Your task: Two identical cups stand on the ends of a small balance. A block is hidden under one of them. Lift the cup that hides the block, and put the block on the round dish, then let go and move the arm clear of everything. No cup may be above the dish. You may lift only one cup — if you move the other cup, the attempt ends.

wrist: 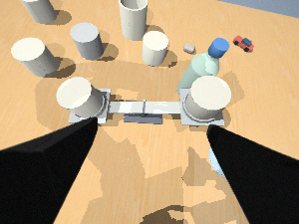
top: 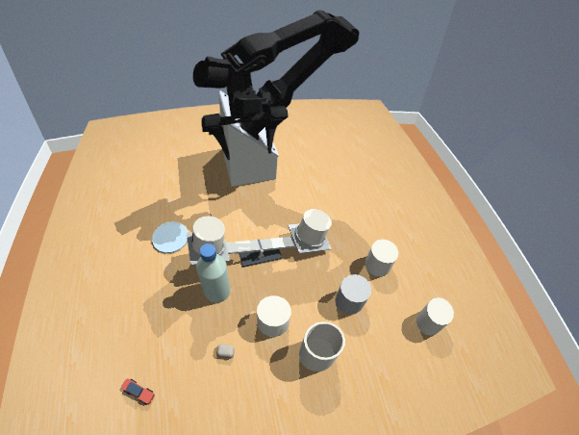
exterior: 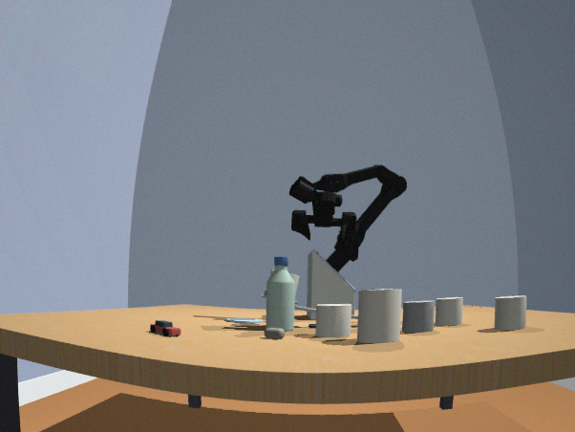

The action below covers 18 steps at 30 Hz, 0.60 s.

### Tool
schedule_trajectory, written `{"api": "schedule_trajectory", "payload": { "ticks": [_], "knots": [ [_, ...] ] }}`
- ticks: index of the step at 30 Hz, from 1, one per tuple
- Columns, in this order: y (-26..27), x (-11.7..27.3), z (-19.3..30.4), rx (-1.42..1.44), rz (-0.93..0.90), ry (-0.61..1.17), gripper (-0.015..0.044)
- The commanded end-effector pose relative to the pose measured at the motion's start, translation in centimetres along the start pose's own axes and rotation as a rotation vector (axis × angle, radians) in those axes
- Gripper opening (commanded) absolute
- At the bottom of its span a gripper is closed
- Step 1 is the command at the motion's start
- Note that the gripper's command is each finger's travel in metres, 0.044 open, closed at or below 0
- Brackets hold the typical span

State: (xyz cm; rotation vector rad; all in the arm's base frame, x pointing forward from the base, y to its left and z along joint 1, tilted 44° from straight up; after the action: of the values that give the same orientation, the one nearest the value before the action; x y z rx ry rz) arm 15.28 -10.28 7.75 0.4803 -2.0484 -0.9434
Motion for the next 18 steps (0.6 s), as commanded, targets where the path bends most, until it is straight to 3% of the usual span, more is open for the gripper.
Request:
{"api": "schedule_trajectory", "payload": {
  "ticks": [1, 18],
  "knots": [
    [0.1, -0.3, -0.2, -0.053, -0.010, 0.016, 0.0440],
    [2.9, -4.9, -3.6, -0.559, 0.056, 0.287, 0.0440]
  ]
}}
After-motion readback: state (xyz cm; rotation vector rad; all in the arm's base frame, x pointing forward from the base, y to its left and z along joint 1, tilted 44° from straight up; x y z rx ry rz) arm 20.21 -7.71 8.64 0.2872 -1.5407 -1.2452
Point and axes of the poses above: the point midway between the two fingers, 35 mm back from their tips, its own x axis back along the fingers, its own y axis across the jaws, z = x × y, the point moved 7 cm from there along x, back along the fingers, and after that the axes turned 11 degrees about -x, right-handed, at the moved point
